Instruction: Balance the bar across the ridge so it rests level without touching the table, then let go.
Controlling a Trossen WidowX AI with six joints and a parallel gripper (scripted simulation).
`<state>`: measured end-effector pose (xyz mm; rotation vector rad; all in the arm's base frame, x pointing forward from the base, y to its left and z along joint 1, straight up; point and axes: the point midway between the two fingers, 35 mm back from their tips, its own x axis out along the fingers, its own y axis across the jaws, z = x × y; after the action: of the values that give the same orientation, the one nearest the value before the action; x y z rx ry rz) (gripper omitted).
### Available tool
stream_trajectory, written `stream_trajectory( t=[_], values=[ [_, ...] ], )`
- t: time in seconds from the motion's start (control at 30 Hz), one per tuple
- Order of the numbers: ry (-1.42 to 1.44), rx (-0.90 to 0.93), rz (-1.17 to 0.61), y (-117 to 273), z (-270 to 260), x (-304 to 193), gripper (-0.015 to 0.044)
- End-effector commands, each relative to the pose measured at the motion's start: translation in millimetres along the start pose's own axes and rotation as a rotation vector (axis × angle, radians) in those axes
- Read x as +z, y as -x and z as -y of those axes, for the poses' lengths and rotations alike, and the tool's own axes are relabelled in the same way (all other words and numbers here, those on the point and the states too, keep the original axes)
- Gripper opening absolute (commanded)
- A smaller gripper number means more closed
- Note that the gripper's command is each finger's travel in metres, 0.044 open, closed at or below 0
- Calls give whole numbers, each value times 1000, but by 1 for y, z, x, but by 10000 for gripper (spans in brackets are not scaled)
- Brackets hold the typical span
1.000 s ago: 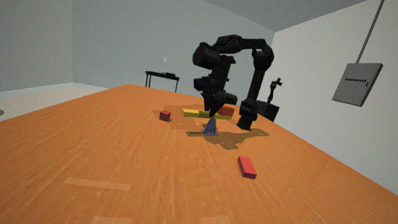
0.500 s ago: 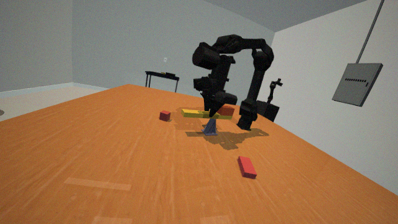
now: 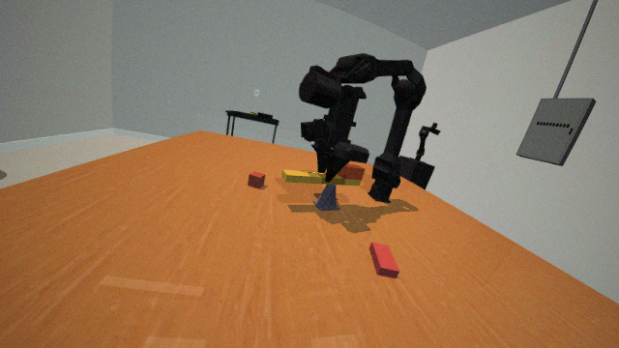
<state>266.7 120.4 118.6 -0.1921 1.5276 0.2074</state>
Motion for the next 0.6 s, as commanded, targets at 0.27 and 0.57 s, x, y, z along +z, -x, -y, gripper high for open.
stream_trajectory(
  t=[0.27,0.57],
  values=[
    [0,0,0,0,0,0,0],
    [0,0,0,0,0,0,53]
  ],
)
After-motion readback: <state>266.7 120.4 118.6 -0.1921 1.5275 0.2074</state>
